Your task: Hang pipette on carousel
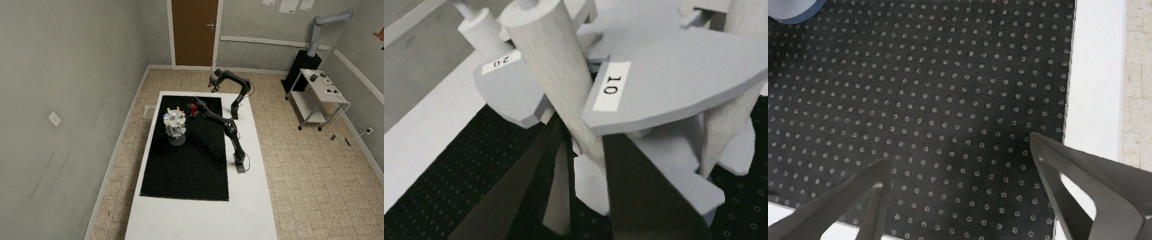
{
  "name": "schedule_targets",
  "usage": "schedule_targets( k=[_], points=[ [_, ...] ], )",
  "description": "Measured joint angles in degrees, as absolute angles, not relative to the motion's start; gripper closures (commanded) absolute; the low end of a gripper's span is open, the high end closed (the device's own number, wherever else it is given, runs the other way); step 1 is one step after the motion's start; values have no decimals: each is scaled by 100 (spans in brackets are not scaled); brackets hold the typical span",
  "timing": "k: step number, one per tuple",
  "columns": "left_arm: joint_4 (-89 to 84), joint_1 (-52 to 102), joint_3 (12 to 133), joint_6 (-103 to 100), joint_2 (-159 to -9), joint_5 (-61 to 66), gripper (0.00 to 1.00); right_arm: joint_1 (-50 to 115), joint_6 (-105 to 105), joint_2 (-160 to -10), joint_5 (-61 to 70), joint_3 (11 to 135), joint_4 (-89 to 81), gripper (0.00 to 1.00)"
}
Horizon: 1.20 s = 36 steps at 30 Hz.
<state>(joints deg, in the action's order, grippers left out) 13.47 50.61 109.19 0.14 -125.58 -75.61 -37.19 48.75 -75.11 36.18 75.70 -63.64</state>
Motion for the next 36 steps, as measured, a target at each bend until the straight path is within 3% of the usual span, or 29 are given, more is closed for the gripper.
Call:
schedule_targets(
  k=[36],
  points=[
    [333,5059,11205,-882,-12560,-7588,88,-3719,4875,-7511,3618,7570,-6364,0]
  ],
)
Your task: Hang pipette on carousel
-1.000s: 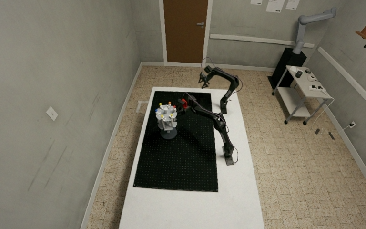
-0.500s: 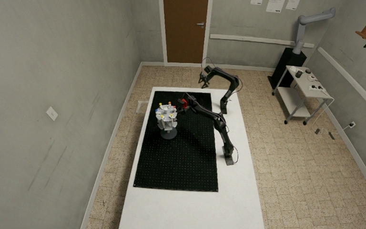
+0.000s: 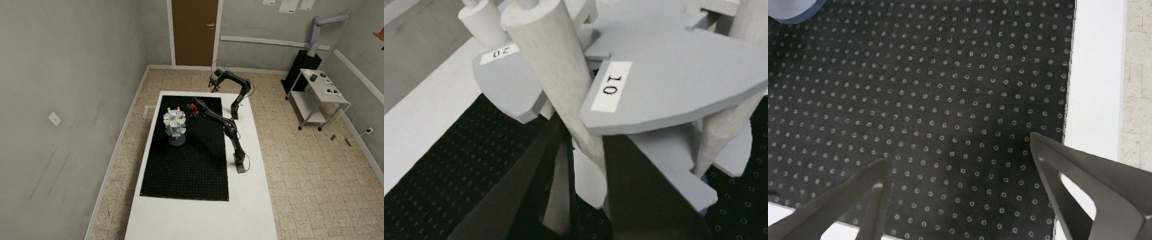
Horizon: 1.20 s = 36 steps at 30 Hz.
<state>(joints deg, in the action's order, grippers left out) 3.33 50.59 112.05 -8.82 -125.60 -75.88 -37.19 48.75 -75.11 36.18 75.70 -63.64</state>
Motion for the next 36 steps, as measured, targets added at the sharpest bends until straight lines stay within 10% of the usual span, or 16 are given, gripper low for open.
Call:
schedule_targets(
  k=[36],
  points=[
    [209,5059,11207,-1072,-12560,-7614,88,-3719,4875,-7511,3618,7570,-6364,0]
  ],
)
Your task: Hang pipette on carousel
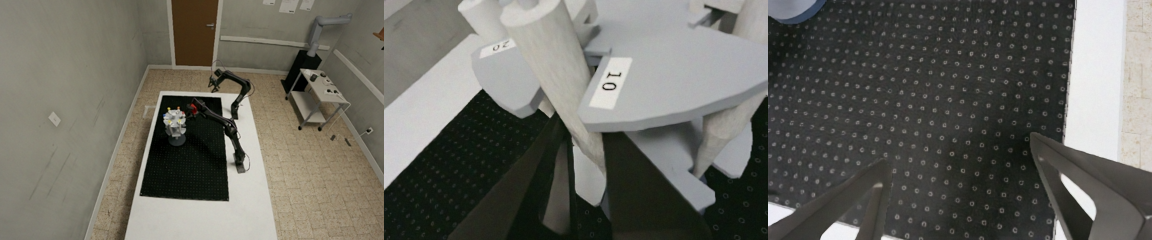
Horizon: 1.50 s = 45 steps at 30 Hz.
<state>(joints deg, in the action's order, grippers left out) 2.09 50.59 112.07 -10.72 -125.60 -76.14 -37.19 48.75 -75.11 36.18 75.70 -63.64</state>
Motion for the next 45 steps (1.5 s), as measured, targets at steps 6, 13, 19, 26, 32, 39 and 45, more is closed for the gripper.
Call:
schedule_targets(
  k=[6,13,19,26,32,39,45],
  points=[
    [207,5059,11207,-1074,-12560,-7614,88,-3719,4875,-7511,3618,7570,-6364,0],
    [207,5059,11207,-1074,-12560,-7614,88,-3719,4875,-7511,3618,7570,-6364,0],
    [211,5059,11207,-1090,-12560,-7612,88,-3719,4875,-7511,3618,7570,-6364,0],
    [239,5059,11207,-1129,-12586,-7631,88,-3719,4875,-7511,3618,7570,-6364,0],
    [255,5059,11207,-1155,-12586,-7629,88,-3719,4875,-7511,3618,7570,-6364,0],
    [255,5059,11207,-1166,-12586,-7629,88,-3719,4875,-7511,3618,7570,-6364,0],
    [255,5059,11207,-1168,-12586,-7629,88,-3719,4875,-7511,3618,7570,-6364,0]
  ],
)
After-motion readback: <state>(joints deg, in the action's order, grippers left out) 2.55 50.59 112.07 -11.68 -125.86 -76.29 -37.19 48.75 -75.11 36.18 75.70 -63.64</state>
